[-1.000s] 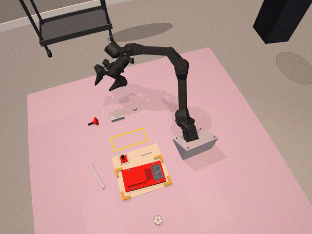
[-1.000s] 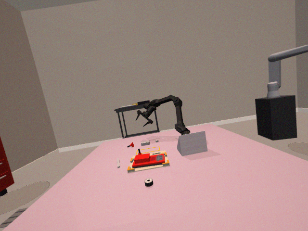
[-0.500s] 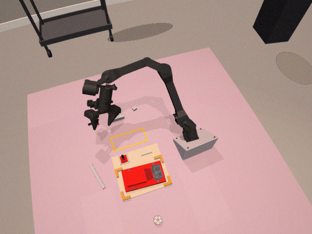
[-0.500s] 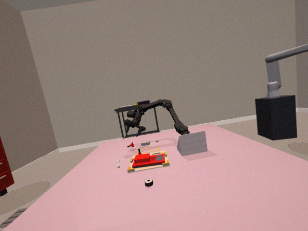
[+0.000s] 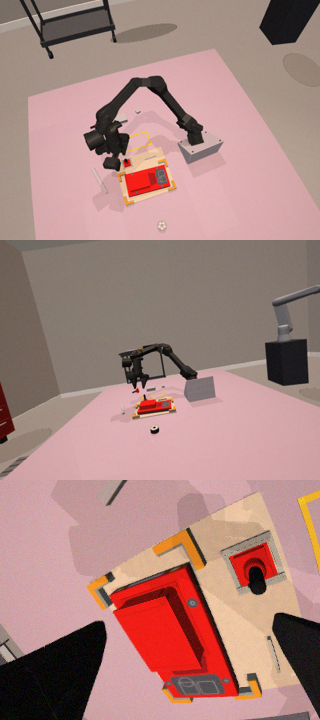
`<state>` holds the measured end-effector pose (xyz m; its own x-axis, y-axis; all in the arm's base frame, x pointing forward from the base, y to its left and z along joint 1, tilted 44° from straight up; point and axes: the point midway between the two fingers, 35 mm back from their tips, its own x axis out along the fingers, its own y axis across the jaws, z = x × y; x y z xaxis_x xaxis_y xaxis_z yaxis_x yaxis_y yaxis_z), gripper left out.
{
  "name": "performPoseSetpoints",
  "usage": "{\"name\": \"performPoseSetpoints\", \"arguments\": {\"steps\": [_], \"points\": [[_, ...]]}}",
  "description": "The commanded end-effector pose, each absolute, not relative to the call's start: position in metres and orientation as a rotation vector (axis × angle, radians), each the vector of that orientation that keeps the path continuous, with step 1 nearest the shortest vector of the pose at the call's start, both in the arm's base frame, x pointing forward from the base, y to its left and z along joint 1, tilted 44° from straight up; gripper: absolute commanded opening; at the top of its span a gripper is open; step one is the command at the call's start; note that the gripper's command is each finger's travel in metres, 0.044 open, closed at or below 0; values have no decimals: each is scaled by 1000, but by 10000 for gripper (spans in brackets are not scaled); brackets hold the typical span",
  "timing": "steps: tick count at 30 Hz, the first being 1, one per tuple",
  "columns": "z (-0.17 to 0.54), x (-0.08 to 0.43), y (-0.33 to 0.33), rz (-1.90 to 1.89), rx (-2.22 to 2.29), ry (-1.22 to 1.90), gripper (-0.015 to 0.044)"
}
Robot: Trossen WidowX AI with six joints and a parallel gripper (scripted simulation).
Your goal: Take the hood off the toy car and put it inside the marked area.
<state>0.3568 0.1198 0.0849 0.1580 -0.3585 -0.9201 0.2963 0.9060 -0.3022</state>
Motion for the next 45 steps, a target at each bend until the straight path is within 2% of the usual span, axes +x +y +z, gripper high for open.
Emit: {"name": "performPoseSetpoints", "arguments": {"steps": [1, 7, 45], "points": [[43, 328, 147, -492, -330, 1368, 440], [7, 299, 173, -495, -642, 1332, 440], [-9, 305, 159, -494, -646, 1331, 440]]}}
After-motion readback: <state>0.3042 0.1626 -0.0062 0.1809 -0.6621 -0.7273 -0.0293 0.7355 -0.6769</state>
